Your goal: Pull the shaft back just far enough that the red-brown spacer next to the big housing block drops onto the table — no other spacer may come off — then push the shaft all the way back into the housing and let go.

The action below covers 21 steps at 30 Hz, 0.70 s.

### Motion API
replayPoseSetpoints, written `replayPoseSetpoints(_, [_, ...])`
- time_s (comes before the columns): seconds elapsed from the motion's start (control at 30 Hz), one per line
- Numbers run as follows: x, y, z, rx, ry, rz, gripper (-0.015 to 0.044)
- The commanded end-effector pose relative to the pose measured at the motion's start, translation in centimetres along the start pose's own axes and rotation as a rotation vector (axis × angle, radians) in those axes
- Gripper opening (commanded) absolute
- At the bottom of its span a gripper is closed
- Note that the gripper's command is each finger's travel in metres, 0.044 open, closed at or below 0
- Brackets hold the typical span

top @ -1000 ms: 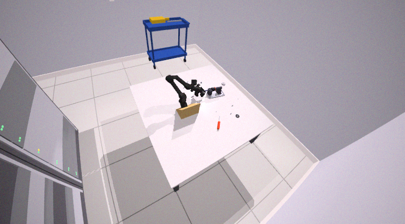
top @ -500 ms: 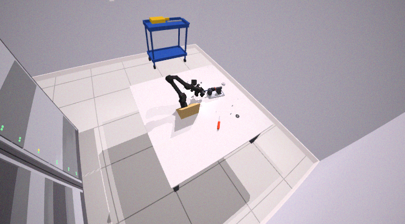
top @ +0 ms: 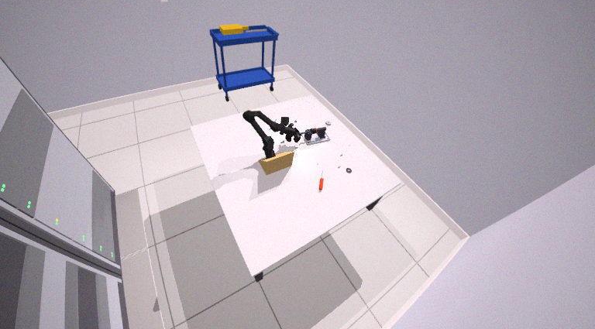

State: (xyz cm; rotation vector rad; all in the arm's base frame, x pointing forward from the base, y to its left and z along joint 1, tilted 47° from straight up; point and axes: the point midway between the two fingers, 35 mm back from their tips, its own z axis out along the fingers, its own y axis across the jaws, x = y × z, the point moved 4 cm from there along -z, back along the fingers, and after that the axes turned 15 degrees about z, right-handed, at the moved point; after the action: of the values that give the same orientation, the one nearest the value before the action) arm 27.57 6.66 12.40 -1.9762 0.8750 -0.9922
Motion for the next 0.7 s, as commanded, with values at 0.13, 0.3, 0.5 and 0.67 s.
replayPoseSetpoints(0.13, [-0.04,-0.03,-0.11,0.002,0.0,0.003,0.0])
replayPoseSetpoints(0.3, [-0.06,-0.03,-0.14,0.002,0.0,0.003,0.0])
replayPoseSetpoints(0.5, [-0.09,-0.02,-0.19,0.002,0.0,0.003,0.0])
replayPoseSetpoints(0.67, [-0.11,-0.01,-0.23,0.002,0.0,0.003,0.0])
